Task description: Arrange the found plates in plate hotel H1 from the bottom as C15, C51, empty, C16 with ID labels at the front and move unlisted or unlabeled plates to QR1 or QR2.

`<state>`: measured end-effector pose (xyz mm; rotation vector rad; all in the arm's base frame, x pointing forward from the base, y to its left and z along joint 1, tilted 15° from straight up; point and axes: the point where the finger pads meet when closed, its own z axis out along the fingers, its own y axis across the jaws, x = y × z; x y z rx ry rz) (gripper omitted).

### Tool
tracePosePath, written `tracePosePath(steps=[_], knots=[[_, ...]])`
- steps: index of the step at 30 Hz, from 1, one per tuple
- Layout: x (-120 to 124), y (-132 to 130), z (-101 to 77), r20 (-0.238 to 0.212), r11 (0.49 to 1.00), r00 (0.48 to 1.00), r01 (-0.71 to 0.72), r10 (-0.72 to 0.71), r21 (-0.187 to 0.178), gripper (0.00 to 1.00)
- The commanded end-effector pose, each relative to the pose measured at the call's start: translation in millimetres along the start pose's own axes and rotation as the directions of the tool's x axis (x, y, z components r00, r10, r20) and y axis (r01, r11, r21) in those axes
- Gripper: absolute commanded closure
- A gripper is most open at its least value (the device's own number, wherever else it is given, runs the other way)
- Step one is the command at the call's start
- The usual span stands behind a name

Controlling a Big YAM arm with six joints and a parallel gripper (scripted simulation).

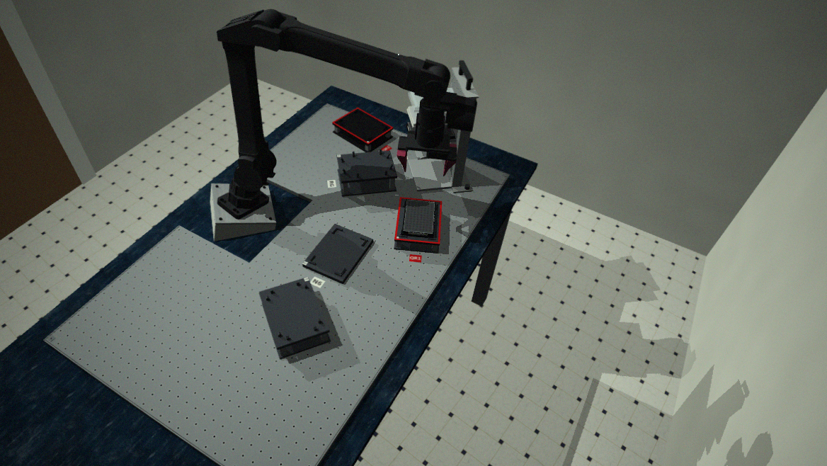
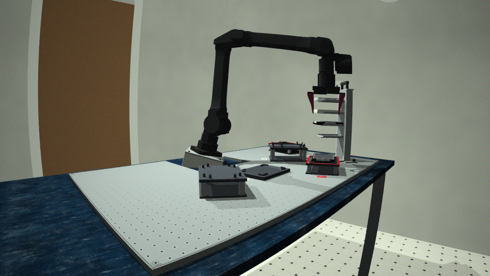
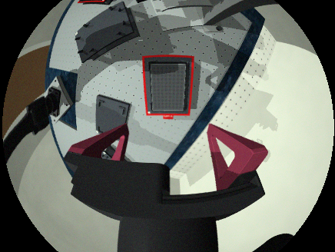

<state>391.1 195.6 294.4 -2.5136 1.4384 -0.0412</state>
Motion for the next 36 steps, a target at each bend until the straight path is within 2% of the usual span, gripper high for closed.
tracePosePath(steps=[1,4,10,11,18,20,27,35,36], knots=[[0.7,-10.4,-50.5,-0.008,0.996,1.000,0.012,-0.011,0.094,0.00],[-0.7,-8.0,-49.6,-0.007,0.996,1.000,0.013,-0.012,0.085,0.00],[0.7,-8.9,-66.1,-0.009,0.996,1.000,0.010,-0.009,0.094,0.00],[0.0,3.2,-42.6,0.012,0.997,0.999,-0.032,0.032,0.069,0.00],[-16.5,19.2,-41.6,0.114,0.980,0.984,-0.153,0.138,0.127,0.00],[-16.5,19.2,-41.6,0.114,0.980,0.984,-0.153,0.138,0.127,0.00],[-36.9,35.4,-40.4,0.223,0.949,0.948,-0.266,0.226,0.171,0.00],[-60.5,54.5,-39.3,0.349,0.896,0.884,-0.395,0.311,0.202,0.00],[-60.5,54.5,-39.3,0.349,0.896,0.884,-0.395,0.311,0.202,0.00]])
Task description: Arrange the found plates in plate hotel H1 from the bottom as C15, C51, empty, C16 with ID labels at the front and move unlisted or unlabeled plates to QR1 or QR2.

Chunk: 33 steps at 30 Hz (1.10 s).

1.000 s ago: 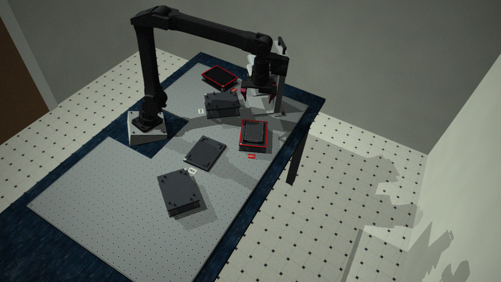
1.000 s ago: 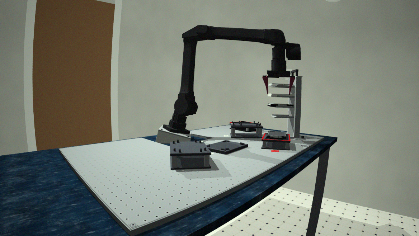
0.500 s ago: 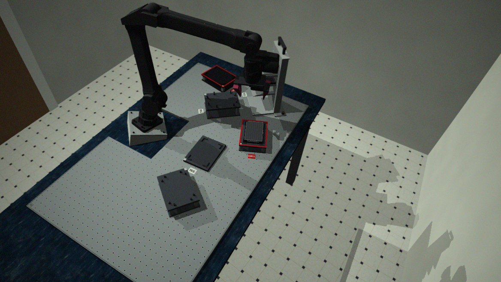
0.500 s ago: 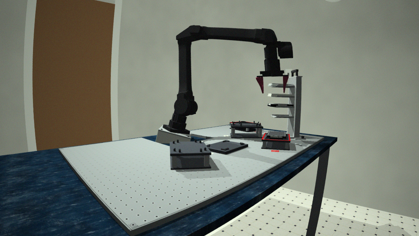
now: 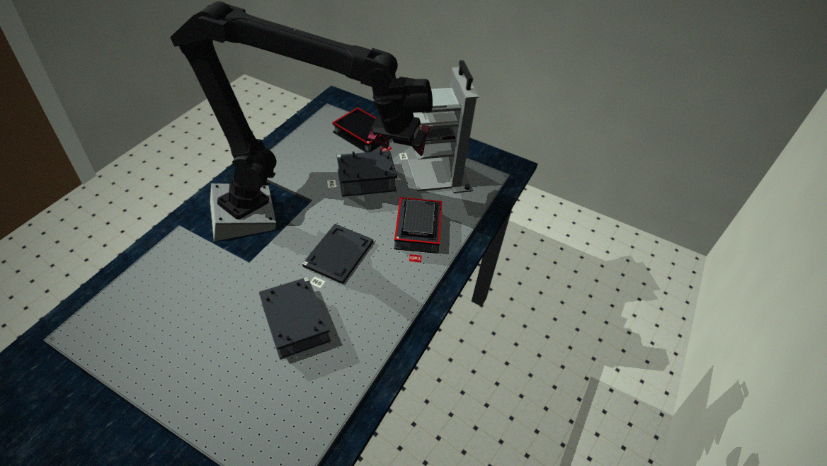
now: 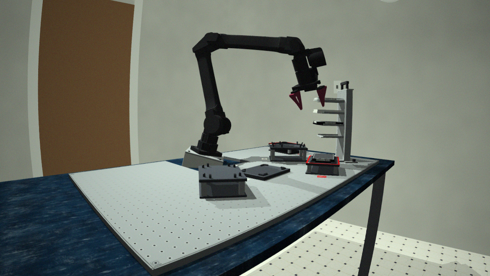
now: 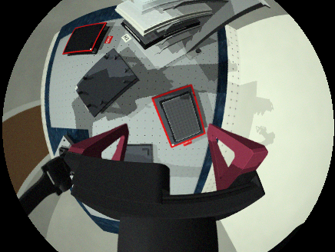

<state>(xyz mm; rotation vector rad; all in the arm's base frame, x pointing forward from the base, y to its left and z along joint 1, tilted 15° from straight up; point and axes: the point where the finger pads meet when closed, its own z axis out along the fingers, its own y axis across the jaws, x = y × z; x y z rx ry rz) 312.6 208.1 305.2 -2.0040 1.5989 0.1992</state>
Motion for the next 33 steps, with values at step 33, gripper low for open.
tracePosePath(steps=[33], knots=[[-56.6,85.7,-18.1,0.488,0.797,0.762,-0.571,0.425,0.197,0.00]])
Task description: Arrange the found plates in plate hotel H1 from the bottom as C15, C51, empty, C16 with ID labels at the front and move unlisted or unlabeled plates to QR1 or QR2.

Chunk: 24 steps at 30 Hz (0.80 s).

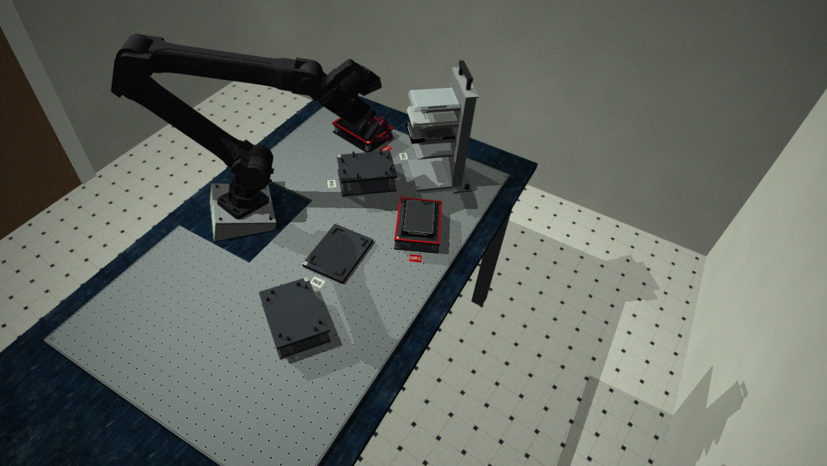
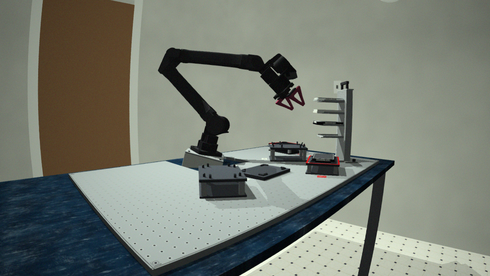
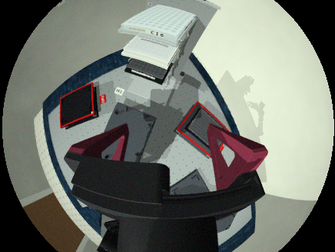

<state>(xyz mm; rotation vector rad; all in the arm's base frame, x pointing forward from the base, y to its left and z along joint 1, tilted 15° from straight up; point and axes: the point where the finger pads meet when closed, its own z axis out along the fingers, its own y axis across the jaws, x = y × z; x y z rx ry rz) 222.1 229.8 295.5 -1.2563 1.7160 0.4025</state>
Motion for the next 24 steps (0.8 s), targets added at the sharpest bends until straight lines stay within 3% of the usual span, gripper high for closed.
tracePosePath(steps=[1,9,17,19,20,22,23,24], knots=[[-20.9,5.3,-11.0,0.087,0.995,0.991,-0.100,0.098,0.011,0.00],[-21.5,27.9,-17.5,0.184,0.971,0.959,-0.231,0.217,0.057,0.00],[-21.2,53.7,-24.4,0.293,0.920,0.893,-0.382,0.341,0.093,0.00],[-21.2,53.7,-24.4,0.293,0.920,0.893,-0.382,0.341,0.093,0.00],[-32.2,53.5,-32.2,0.327,0.909,0.875,-0.406,0.358,0.091,0.00],[-31.4,60.2,-33.2,0.327,0.907,0.873,-0.411,0.363,0.090,0.00],[-22.2,65.6,-30.4,0.294,0.911,0.886,-0.401,0.358,0.099,0.00],[-20.5,69.4,-30.2,0.290,0.911,0.888,-0.400,0.358,0.100,0.00]])
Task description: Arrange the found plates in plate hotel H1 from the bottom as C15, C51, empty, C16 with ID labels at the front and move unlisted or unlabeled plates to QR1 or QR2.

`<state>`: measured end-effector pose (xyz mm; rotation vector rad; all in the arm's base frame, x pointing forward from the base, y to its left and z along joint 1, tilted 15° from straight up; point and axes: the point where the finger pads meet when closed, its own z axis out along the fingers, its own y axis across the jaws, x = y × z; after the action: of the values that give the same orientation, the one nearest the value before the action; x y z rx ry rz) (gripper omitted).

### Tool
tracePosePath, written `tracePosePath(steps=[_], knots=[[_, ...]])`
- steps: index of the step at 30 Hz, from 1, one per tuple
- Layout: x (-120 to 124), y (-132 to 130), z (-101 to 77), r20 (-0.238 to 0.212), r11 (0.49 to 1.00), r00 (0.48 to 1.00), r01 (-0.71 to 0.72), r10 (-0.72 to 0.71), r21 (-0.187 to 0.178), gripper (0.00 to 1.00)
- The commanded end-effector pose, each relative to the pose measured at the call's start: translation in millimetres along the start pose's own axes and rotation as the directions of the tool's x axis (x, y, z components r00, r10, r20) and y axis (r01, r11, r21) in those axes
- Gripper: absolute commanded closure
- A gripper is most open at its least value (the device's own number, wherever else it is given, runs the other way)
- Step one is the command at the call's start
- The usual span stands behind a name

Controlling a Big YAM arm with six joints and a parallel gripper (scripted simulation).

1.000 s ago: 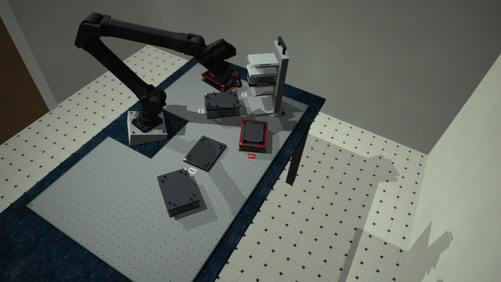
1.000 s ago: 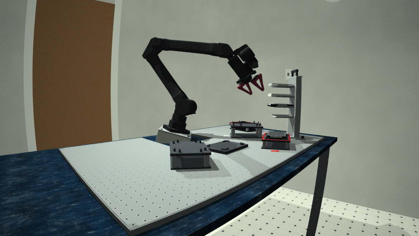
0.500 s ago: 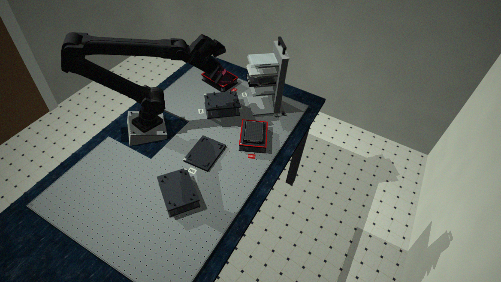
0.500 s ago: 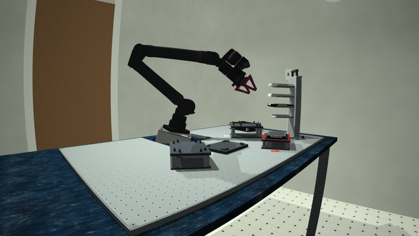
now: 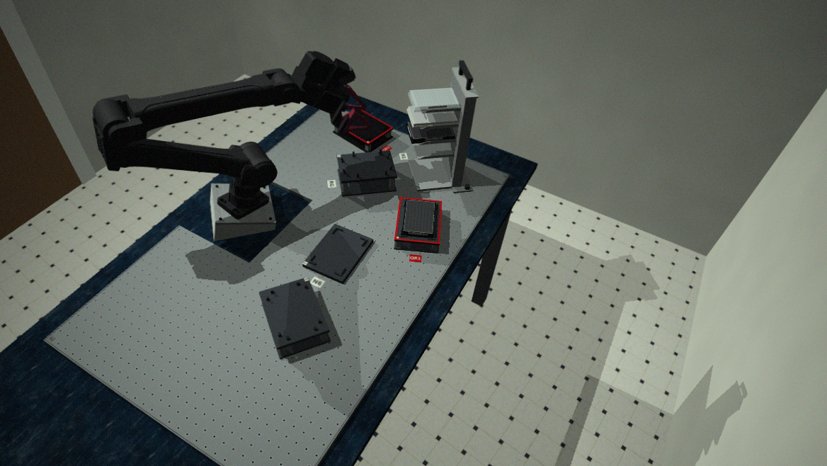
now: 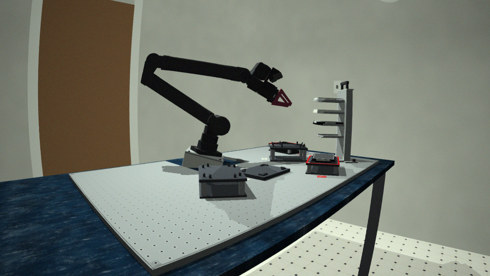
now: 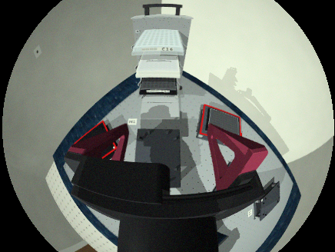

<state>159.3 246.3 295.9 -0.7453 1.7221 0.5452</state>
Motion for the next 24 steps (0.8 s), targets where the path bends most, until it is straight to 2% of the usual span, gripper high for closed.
tracePosePath(steps=[1,4,5,7,8,10,14,15,16,17,18,24], knots=[[-10.1,13.0,-10.9,0.022,0.998,0.998,-0.059,0.060,-0.034,0.00],[-7.3,20.6,-12.9,0.016,0.998,0.998,-0.057,0.057,-0.033,0.00],[-42.2,19.0,-24.9,0.065,0.995,0.994,-0.086,0.089,-0.045,0.00],[-48.4,16.7,-29.2,0.068,0.995,0.993,-0.090,0.092,-0.041,0.00],[-51.4,11.6,-29.9,0.069,0.995,0.993,-0.094,0.096,-0.025,0.00],[-56.7,15.6,-34.8,0.068,0.995,0.993,-0.090,0.093,-0.041,0.00],[-60.9,16.3,-38.1,0.067,0.995,0.993,-0.089,0.092,-0.046,0.00],[-44.3,16.7,-28.8,0.045,0.997,0.997,-0.067,0.069,-0.032,0.00],[-27.7,18.8,-26.3,0.016,0.998,0.998,-0.057,0.058,-0.034,0.00],[-25.9,19.2,-25.4,0.012,0.998,0.998,-0.055,0.055,-0.034,0.00],[-44.3,16.7,-28.8,0.045,0.997,0.997,-0.067,0.069,-0.032,0.00],[-44.3,16.7,-28.8,0.045,0.997,0.997,-0.067,0.069,-0.032,0.00]])
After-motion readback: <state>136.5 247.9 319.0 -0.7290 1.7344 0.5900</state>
